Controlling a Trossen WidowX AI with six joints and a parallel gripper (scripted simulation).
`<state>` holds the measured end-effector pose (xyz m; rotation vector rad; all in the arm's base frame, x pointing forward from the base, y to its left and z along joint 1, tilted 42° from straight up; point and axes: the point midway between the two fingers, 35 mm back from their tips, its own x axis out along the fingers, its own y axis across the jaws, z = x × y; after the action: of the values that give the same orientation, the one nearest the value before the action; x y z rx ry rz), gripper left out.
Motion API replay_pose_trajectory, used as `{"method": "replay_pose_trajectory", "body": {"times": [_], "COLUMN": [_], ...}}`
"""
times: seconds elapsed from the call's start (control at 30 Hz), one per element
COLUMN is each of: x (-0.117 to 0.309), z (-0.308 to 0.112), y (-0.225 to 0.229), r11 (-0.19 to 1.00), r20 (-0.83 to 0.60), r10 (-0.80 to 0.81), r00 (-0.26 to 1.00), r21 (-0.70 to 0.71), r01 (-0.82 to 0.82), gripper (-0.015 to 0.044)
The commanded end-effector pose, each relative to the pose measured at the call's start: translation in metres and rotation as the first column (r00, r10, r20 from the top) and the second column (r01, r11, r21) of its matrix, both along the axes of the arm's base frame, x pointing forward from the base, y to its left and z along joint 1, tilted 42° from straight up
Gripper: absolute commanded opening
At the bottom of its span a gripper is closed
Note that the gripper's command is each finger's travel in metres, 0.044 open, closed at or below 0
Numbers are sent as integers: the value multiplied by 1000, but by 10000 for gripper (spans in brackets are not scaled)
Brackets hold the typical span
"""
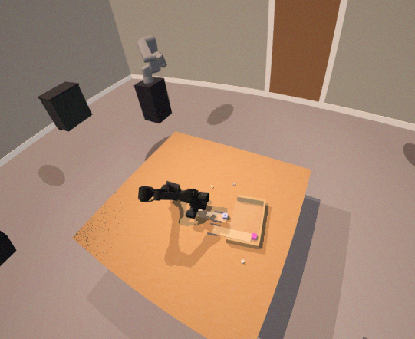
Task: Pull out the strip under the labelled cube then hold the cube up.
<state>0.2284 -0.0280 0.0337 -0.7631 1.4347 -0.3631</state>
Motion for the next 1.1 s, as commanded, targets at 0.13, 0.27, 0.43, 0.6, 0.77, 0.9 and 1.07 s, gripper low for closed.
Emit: {"method": "replay_pose_trajectory", "body": {"times": [0.13,0.27,0.43,0.6,0.77,0.9,1.07], "x": [0,-3,-2,22,40,54,72], "z": [2,29,31,30,31,31,32], "y": [2,27,28,33,40,45,51], "r11": [1000,1000,1000,995,995,995,995], "r20": [-2,-25,-33,-119,-118,-117,-116], "r10": [0,-11,-3,94,94,94,94], "r00": [1000,1000,999,988,989,989,989], "r21": [0,-4,-6,-17,-16,-16,-16], "r01": [0,11,3,-97,-97,-97,-97], "gripper": [0,0,26,157,289,394,440]}}
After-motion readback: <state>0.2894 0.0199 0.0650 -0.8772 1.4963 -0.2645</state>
